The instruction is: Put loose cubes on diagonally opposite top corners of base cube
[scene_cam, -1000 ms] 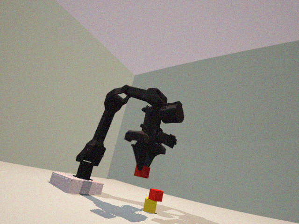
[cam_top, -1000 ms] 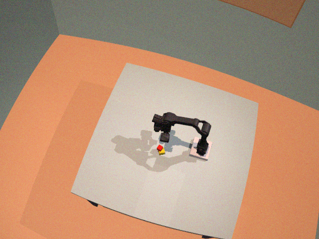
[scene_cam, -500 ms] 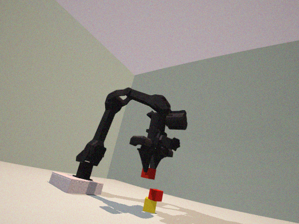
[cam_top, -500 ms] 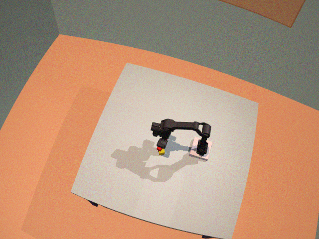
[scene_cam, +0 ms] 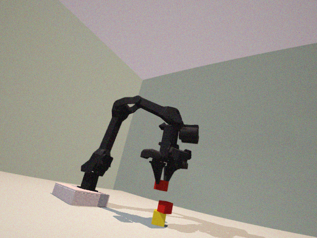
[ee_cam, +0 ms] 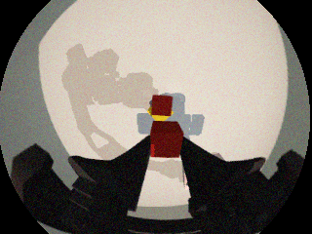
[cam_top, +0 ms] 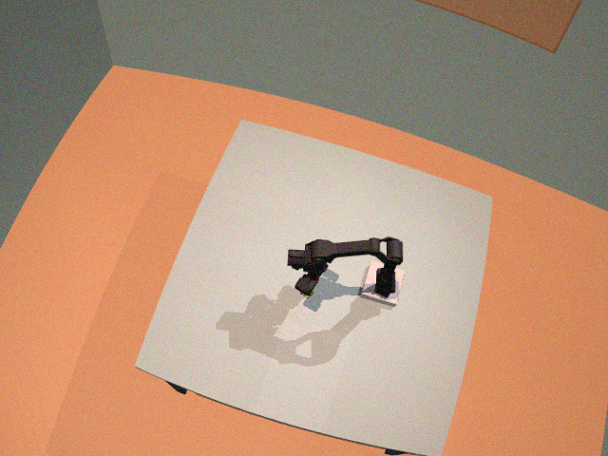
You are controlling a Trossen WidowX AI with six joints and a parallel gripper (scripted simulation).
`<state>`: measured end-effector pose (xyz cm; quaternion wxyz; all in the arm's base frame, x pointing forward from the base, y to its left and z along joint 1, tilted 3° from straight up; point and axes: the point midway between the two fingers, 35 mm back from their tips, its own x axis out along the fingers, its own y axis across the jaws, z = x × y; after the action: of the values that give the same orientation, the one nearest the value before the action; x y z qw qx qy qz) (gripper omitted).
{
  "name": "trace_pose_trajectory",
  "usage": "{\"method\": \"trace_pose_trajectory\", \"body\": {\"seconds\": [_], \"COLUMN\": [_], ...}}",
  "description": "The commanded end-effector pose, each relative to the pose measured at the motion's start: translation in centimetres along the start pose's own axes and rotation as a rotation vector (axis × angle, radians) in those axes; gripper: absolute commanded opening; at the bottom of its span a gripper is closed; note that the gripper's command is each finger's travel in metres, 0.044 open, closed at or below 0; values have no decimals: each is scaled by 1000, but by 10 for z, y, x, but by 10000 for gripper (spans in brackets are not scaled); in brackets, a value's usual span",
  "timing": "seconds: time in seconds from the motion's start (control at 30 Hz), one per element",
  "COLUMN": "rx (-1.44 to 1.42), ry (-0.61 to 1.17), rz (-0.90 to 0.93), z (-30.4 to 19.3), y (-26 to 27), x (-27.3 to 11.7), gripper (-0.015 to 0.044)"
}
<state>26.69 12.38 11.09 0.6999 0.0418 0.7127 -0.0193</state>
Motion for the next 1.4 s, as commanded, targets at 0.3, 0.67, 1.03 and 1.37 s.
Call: {"method": "trace_pose_trajectory", "body": {"seconds": [0.3, 0.67, 1.03, 1.37], "rx": [43, 47, 44, 38], "ry": [8, 9, 8, 6], "rz": [6, 7, 6, 5], "z": [-7, -8, -7, -6], "y": [6, 6, 6, 7], "x": [21, 31, 39, 59], "gripper": [105, 105, 105, 105]}}
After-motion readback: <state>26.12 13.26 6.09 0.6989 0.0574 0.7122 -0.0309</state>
